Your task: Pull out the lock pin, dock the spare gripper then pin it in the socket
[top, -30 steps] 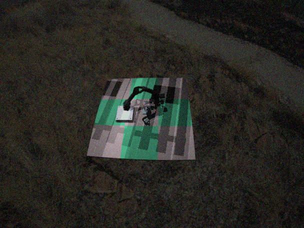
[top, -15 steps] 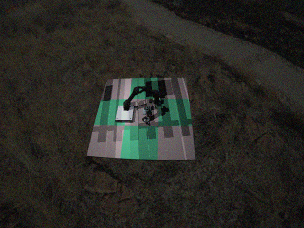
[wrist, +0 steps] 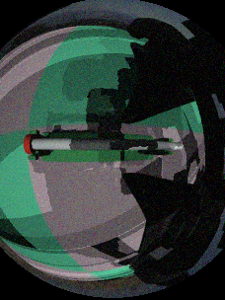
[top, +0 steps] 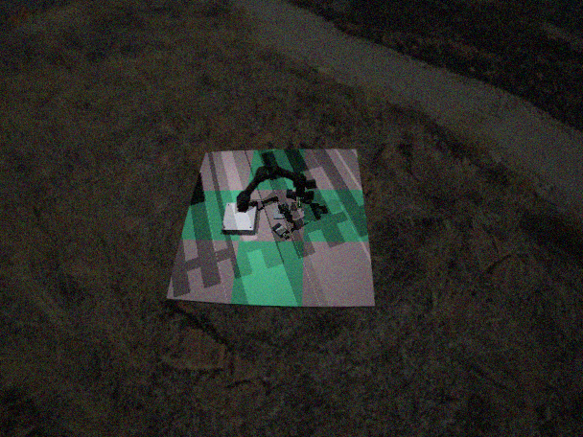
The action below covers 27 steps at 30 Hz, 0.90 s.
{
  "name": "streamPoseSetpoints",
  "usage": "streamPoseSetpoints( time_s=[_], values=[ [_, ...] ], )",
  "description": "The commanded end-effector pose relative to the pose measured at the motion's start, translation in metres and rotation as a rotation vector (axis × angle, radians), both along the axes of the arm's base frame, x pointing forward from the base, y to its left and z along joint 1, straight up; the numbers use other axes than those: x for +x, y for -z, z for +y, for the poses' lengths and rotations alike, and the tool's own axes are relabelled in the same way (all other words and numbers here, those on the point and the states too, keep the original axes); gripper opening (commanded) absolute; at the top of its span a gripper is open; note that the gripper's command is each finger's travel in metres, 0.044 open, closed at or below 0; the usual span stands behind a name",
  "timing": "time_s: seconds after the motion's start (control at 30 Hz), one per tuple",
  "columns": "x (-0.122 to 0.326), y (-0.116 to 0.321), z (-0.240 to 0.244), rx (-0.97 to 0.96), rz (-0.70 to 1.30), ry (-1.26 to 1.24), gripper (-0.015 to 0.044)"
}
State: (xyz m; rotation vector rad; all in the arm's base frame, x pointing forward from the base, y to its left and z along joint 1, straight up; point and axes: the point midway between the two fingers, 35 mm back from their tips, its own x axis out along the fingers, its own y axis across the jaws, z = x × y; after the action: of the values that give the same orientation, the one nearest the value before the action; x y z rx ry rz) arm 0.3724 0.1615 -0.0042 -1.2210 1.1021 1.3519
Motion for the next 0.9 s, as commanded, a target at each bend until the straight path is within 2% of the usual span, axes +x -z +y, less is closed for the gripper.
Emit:
streamPoseSetpoints(
  time_s=[0.0, 0.13, 0.87],
  values=[
    [0.000, -0.003, 0.000, 0.000, -0.001, 0.000, 0.0341],
    [-0.002, -0.014, -0.001, -0.002, 0.006, 0.000, 0.0440],
    [-0.016, -0.057, -0.006, -0.029, 0.072, 0.000, 0.0440]
  ],
)
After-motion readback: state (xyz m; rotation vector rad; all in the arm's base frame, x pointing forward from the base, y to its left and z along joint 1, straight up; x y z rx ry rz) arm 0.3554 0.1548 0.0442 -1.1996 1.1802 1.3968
